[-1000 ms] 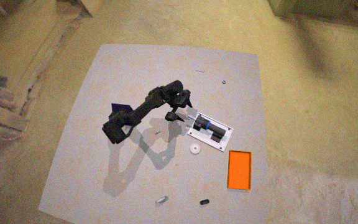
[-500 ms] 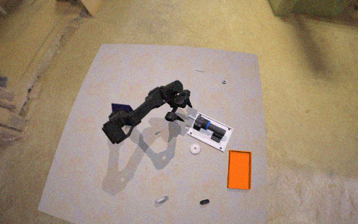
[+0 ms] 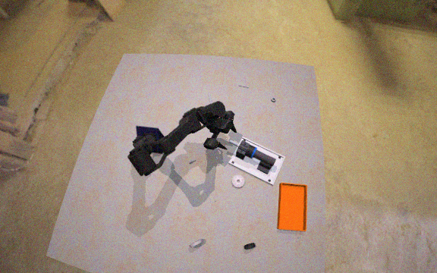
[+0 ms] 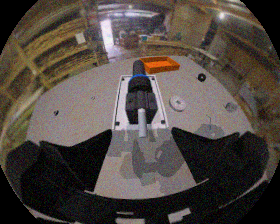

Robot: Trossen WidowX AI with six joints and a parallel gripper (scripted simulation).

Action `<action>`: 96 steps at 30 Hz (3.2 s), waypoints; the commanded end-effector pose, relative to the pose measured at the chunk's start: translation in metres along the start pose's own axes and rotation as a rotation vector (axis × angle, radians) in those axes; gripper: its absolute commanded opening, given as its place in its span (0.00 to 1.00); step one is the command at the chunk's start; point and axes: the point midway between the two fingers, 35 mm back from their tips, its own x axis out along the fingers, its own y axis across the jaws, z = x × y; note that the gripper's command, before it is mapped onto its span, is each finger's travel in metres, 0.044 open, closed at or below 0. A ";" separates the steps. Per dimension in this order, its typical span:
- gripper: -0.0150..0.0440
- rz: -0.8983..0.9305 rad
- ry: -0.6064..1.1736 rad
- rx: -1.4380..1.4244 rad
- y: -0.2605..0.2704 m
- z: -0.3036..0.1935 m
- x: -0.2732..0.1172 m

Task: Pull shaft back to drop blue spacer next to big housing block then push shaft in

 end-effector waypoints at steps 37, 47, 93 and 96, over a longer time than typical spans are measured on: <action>1.00 -0.003 0.000 -0.009 -0.003 -0.003 0.030; 1.00 -0.003 0.000 -0.009 -0.003 -0.003 0.030; 1.00 -0.004 -0.001 -0.009 -0.002 -0.001 0.048; 0.91 -0.006 0.000 -0.007 -0.003 -0.003 0.048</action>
